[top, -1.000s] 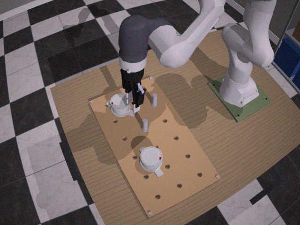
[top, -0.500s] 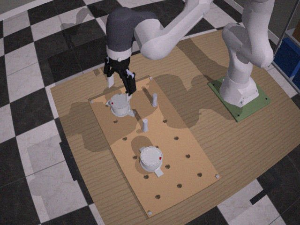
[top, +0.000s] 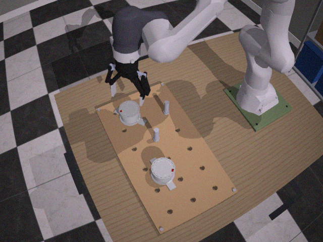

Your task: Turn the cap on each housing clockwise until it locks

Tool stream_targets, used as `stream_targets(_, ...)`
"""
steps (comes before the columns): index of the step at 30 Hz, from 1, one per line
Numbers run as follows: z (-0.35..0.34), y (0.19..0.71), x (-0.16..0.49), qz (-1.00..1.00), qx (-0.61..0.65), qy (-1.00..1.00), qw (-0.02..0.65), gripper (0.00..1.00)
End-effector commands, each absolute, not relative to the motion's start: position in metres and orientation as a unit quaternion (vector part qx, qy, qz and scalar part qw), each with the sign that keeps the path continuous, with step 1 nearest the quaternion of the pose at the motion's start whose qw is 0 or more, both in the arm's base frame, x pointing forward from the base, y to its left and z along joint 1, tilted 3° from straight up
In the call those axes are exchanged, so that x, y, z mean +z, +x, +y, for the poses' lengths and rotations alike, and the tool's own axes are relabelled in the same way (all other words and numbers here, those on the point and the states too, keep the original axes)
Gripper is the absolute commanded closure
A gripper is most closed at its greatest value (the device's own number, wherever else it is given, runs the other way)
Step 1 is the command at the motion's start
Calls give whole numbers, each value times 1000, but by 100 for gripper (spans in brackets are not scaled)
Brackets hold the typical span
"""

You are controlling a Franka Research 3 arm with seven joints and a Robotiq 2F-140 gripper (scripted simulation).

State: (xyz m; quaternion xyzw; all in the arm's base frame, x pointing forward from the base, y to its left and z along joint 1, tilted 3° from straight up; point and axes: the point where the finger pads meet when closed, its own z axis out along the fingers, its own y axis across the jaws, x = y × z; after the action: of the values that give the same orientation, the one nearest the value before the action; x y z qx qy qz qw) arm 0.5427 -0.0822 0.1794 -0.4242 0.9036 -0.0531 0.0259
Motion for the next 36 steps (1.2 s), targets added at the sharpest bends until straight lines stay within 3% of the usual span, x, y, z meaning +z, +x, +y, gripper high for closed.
stream_targets(1, -81, 541, 178, 841, -23, -541, 19, 22)
stream_targets(36, -82, 541, 172, 841, -23, -541, 18, 22)
